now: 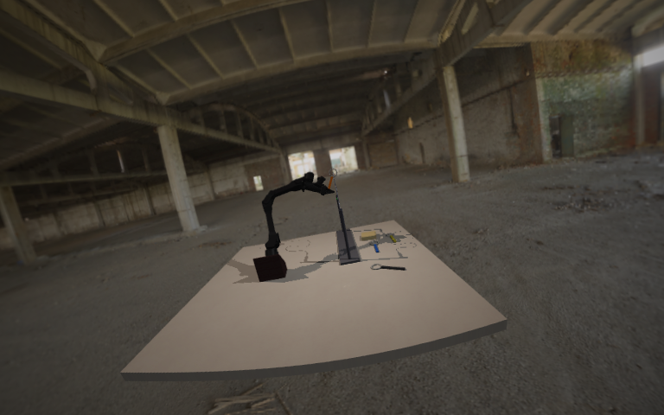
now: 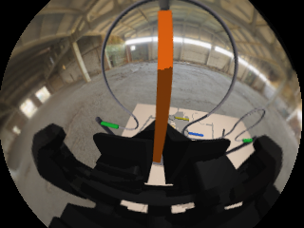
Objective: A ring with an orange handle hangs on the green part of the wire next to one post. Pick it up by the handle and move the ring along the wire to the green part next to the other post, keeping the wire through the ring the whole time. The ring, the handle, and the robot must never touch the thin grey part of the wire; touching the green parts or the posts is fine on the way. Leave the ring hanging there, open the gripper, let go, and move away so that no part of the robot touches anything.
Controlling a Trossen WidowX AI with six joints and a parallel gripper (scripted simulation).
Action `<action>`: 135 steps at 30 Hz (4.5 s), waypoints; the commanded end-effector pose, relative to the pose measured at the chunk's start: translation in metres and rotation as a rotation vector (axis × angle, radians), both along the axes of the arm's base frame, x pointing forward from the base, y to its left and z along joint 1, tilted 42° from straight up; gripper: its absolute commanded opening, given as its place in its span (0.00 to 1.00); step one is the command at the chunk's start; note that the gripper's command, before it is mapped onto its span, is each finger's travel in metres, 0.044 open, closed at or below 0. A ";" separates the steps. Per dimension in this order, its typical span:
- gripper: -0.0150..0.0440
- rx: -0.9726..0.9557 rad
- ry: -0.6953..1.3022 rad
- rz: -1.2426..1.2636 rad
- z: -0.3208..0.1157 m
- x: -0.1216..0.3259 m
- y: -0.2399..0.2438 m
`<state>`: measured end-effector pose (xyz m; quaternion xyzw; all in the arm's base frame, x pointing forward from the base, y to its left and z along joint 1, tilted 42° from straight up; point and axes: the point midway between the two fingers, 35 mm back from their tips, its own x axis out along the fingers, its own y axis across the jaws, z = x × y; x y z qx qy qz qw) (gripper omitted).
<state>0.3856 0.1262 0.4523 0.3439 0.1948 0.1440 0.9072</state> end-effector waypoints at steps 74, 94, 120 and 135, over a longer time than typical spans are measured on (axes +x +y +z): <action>0.00 0.963 0.037 -0.023 0.032 -0.001 0.013; 0.00 1.214 0.047 -0.029 0.041 0.000 0.011; 0.00 1.538 0.071 0.059 0.049 -0.010 0.001; 0.00 1.726 0.070 0.059 0.054 -0.009 -0.003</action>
